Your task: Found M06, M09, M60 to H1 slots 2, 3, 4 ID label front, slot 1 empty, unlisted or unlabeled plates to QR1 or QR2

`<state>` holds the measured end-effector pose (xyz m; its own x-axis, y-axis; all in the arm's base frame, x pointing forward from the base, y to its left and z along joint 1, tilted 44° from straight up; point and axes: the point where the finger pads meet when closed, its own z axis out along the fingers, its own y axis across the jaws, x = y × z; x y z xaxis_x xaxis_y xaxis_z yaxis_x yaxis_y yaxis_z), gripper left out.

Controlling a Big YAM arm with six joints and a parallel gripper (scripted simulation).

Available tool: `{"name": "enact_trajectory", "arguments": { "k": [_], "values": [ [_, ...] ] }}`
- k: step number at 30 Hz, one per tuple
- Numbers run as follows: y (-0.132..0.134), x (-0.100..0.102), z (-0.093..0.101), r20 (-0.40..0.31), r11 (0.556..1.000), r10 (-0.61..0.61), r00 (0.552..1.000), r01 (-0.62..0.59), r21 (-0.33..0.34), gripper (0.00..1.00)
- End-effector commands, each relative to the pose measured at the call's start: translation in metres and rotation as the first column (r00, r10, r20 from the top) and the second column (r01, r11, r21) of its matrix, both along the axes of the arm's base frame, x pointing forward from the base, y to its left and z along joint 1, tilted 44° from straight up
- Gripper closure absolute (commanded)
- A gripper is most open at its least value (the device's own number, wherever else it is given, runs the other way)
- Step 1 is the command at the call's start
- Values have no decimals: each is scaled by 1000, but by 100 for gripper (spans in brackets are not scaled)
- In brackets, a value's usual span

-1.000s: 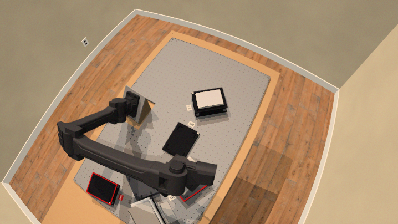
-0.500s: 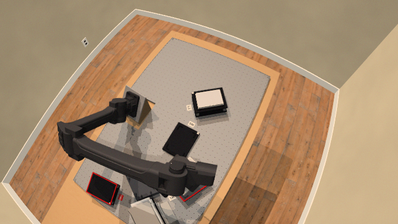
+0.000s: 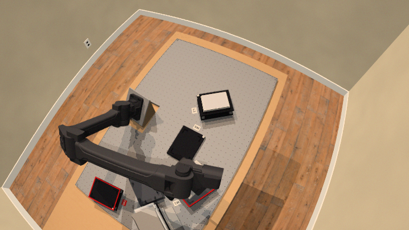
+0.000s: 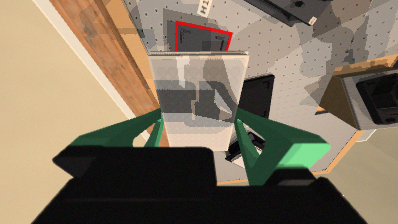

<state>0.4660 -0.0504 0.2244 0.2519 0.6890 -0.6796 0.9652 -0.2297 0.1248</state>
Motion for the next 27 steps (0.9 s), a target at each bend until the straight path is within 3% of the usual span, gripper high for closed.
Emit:
{"name": "enact_trajectory", "arguments": {
  "k": [1, 21, 27],
  "values": [
    [-18, 0, 9, 62, 999, -44, 997, 44, 1, 14],
    [-49, 0, -17, 129, 994, -105, 986, 106, 0, 14],
    [-60, -4, -37, 129, 992, -127, 984, 128, -4, 14]
  ]
}}
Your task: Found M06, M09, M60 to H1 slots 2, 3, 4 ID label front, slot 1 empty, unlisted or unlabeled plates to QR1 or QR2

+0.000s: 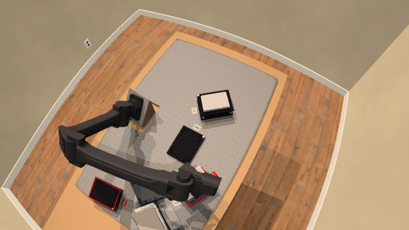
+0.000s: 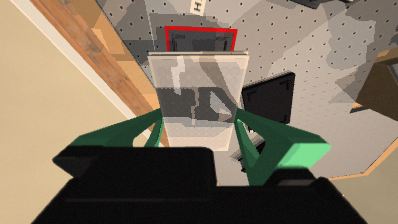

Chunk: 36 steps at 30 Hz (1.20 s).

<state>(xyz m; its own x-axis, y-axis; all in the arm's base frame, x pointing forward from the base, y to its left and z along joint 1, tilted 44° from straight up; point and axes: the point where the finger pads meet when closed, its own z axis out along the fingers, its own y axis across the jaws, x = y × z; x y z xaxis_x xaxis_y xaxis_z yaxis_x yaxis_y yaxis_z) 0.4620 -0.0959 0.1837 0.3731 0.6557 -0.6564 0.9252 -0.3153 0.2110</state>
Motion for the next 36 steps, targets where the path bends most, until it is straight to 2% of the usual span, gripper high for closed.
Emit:
{"name": "enact_trajectory", "arguments": {
  "k": [1, 8, 11, 19, 20, 21, 22, 25, 36],
  "values": [
    [-16, 0, 2, 43, 999, -40, 998, 40, -5, 14],
    [-29, -1, -19, 20, 999, -34, 999, 34, -5, 14],
    [-31, 2, -18, 29, 999, -34, 999, 35, -5, 14],
    [-45, -4, -37, 18, 999, -34, 999, 35, -6, 14],
    [-45, -4, -37, 18, 999, -34, 999, 35, -5, 14],
    [-46, 7, -27, 48, 999, -34, 998, 35, -6, 14],
    [-46, 8, -26, 52, 999, -34, 998, 35, -6, 14],
    [-45, 3, -29, 30, 999, -34, 999, 35, -5, 14],
    [-44, 0, -33, 30, 999, -43, 999, 43, -5, 14]
  ]
}}
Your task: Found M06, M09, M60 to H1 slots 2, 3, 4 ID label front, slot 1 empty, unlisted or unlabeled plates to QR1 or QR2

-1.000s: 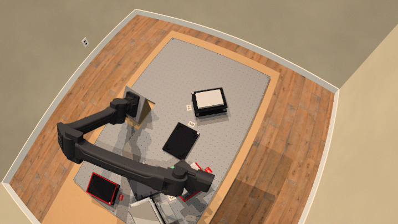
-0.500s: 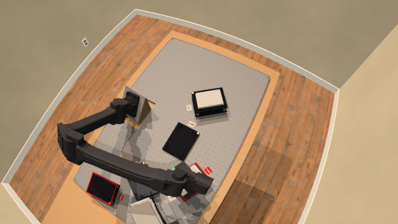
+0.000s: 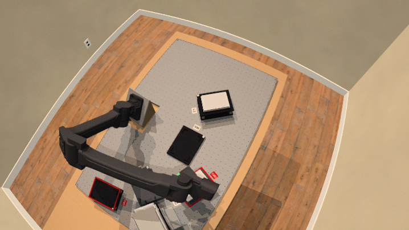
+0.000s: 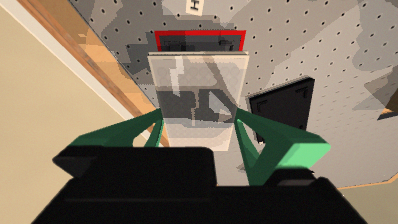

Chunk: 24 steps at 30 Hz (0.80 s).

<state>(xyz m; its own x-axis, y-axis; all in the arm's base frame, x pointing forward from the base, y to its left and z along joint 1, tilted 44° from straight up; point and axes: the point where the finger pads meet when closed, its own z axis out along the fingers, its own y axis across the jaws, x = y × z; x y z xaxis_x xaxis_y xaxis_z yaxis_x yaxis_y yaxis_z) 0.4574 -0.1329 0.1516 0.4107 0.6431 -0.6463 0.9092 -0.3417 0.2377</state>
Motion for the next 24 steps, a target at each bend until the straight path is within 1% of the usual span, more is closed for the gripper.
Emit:
{"name": "enact_trajectory", "arguments": {
  "k": [1, 14, 24],
  "values": [
    [-7, 4, -2, 1, 1000, -15, 1000, 15, -4, 14],
    [-1, 2, -7, -3, 1000, -10, 1000, 10, -4, 14],
    [5, 4, -7, -1, 1000, 1, 1000, -1, -4, 14]
  ]
}}
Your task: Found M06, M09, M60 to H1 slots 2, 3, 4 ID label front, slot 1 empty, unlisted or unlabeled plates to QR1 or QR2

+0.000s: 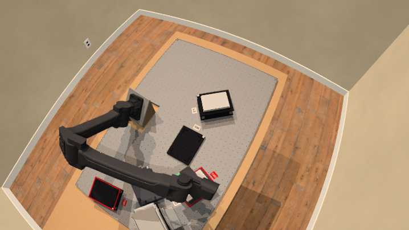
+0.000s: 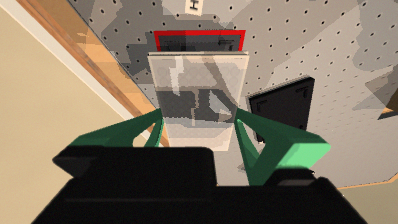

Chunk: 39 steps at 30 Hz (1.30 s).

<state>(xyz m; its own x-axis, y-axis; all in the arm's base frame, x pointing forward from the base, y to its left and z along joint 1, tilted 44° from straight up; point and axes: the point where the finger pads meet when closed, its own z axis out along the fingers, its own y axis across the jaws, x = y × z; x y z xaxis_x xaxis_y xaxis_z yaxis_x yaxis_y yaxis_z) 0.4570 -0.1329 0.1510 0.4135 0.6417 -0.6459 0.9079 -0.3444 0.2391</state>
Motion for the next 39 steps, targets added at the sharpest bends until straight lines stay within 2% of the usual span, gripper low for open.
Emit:
{"name": "enact_trajectory", "arguments": {
  "k": [1, 11, 15, 19, 21, 33, 35, 36, 39],
  "values": [
    [5, 4, -7, -2, 1000, 4, 1000, -4, -4, 14],
    [11, 9, -4, 8, 1000, 15, 1000, -15, -4, 14],
    [0, 3, -11, -10, 1000, 7, 1000, -7, -3, 14],
    [-6, 6, -7, -1, 1000, -2, 1000, 2, -3, 14],
    [-7, 1, -13, -12, 1000, -2, 1000, 2, -3, 14],
    [-14, 0, -18, -13, 1000, -2, 1000, 2, -4, 14],
    [-14, 0, -18, -13, 1000, -2, 1000, 2, -4, 14],
    [-15, 6, -11, 3, 1000, -2, 1000, 2, -4, 14],
    [-16, 0, -19, -13, 1000, -2, 1000, 2, -3, 14]
  ]
}}
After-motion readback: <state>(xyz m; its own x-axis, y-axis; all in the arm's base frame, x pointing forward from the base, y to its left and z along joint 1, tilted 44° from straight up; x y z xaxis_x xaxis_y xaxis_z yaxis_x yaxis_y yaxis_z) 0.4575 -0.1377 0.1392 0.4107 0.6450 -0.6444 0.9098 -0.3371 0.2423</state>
